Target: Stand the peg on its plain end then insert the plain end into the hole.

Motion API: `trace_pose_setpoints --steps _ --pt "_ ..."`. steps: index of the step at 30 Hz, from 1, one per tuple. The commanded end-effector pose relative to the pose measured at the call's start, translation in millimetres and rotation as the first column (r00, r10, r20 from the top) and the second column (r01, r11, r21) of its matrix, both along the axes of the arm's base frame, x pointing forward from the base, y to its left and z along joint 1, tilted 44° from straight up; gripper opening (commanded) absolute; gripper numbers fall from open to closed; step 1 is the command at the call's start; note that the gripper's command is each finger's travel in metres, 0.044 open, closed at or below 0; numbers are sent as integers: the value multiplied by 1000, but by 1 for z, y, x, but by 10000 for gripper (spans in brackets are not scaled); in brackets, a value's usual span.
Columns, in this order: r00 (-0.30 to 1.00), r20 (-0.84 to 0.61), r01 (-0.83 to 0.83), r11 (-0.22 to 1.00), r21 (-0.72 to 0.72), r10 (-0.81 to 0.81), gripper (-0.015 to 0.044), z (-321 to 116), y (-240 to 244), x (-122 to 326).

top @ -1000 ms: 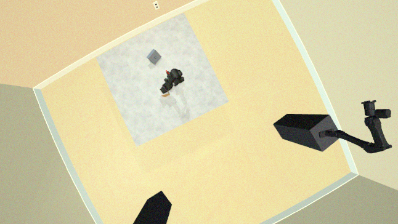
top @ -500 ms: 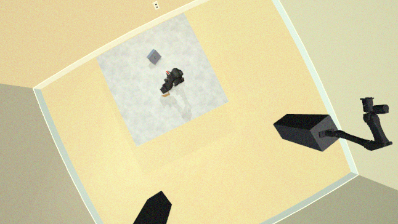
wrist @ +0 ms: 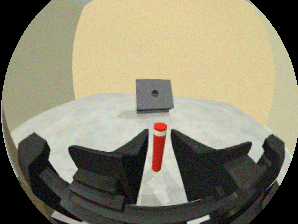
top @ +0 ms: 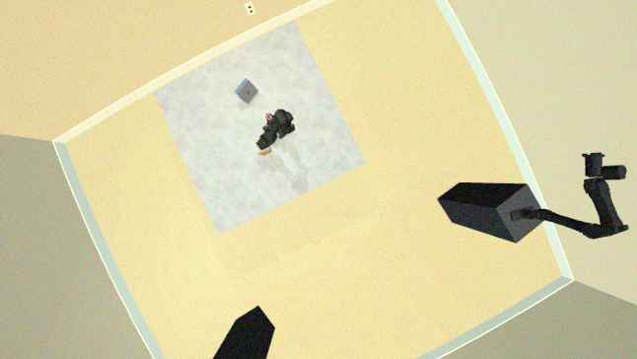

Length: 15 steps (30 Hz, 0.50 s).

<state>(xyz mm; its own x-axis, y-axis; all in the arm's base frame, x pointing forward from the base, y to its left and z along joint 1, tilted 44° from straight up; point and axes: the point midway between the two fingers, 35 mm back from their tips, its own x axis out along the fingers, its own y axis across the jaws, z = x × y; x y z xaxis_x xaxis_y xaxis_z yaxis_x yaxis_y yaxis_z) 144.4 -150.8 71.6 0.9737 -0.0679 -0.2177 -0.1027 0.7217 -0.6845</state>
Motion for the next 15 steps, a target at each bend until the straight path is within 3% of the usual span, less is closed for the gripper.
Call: trace_pose_setpoints --steps 1,5,15 --pt "1000 0 0 1000 3 0 130 0 0 0" --pt "1000 0 0 1000 3 0 130 0 0 0" --pt "1000 0 0 1000 3 0 392 0 0 0"
